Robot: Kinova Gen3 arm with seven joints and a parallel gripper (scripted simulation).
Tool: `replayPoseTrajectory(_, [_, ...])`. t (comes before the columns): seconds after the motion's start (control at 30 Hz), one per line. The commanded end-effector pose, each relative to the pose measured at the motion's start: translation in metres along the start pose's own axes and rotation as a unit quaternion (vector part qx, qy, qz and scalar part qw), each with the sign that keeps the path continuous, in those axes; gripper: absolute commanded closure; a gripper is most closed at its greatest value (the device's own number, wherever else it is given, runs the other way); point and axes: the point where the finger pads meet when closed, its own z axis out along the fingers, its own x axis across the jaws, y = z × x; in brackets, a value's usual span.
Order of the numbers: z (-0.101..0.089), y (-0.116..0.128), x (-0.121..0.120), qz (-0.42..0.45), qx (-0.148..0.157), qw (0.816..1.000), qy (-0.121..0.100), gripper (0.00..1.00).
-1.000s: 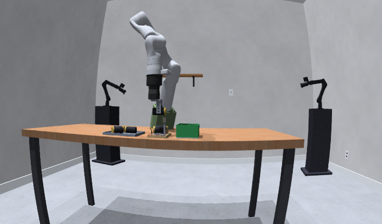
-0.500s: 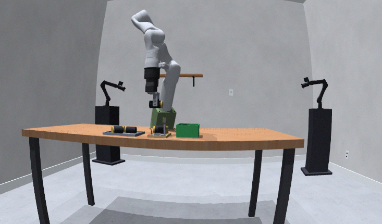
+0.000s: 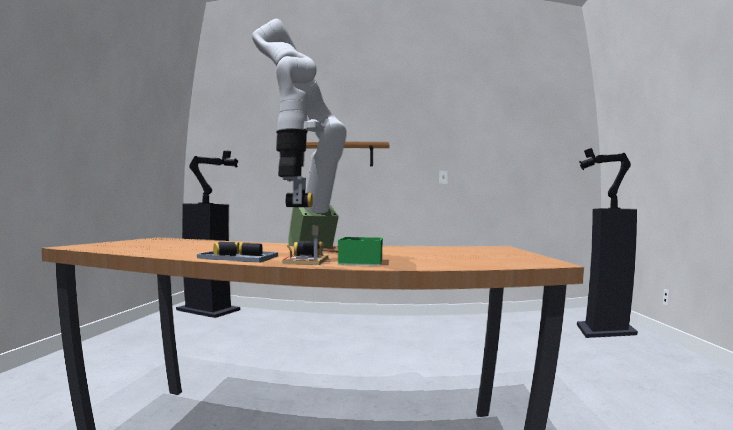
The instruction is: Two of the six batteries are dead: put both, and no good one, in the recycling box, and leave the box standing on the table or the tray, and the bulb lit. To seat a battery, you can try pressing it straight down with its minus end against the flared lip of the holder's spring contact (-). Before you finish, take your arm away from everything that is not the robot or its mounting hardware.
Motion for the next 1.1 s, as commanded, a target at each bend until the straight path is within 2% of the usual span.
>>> replayPoseTrajectory(0.0, [-0.001,0.001,0.0,0.0,0.0,1.0,0.001,0.43])
replayPoseTrajectory(0.27, [-0.001,0.019,0.0,0.0,0.0,1.0,0.001,0.43])
replayPoseTrajectory(0.77, [-0.001,0.119,-0.001,0.0,0.0,1.0,0.001,0.43])
replayPoseTrajectory(1.07, [-0.001,0.132,-0.001,0.0,0.0,1.0,0.001,0.43])
